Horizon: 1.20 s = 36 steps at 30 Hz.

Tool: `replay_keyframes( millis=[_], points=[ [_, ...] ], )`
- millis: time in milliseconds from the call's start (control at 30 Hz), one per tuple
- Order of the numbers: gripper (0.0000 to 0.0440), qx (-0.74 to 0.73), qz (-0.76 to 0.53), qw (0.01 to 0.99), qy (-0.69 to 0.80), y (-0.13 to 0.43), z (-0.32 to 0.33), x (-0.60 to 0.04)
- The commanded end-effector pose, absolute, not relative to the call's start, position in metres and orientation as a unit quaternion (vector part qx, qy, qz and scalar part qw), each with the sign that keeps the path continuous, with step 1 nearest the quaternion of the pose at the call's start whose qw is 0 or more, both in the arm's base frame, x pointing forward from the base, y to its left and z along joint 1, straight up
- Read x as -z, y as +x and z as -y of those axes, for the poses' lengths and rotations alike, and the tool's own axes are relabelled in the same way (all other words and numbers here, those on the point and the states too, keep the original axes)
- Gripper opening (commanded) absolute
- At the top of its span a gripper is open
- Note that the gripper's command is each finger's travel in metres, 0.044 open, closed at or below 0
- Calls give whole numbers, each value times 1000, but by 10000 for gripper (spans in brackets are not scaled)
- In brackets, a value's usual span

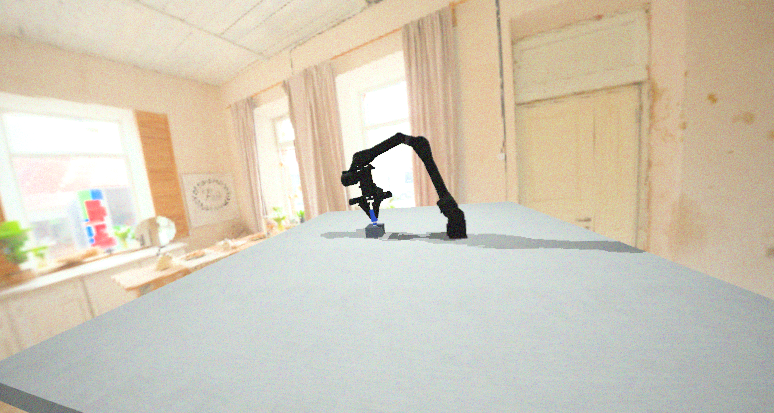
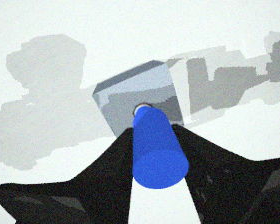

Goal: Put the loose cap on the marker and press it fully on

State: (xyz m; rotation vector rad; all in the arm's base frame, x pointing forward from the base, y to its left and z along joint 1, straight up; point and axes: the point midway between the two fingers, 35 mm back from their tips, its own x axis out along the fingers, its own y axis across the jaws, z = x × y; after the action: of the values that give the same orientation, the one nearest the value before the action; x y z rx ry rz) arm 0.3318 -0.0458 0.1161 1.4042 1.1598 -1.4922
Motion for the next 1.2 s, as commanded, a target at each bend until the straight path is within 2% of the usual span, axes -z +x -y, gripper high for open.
replay_keyframes(
  millis=[0, 567, 1000, 1167],
  points=[
    [0, 589, -467, 378, 540, 324, 44, -106],
    [433, 581, -483, 404, 516, 316, 46, -106],
    [440, 567, -492, 418, 512, 312, 49, -146],
    [409, 560, -500, 423, 507, 311, 52, -156]
  ],
)
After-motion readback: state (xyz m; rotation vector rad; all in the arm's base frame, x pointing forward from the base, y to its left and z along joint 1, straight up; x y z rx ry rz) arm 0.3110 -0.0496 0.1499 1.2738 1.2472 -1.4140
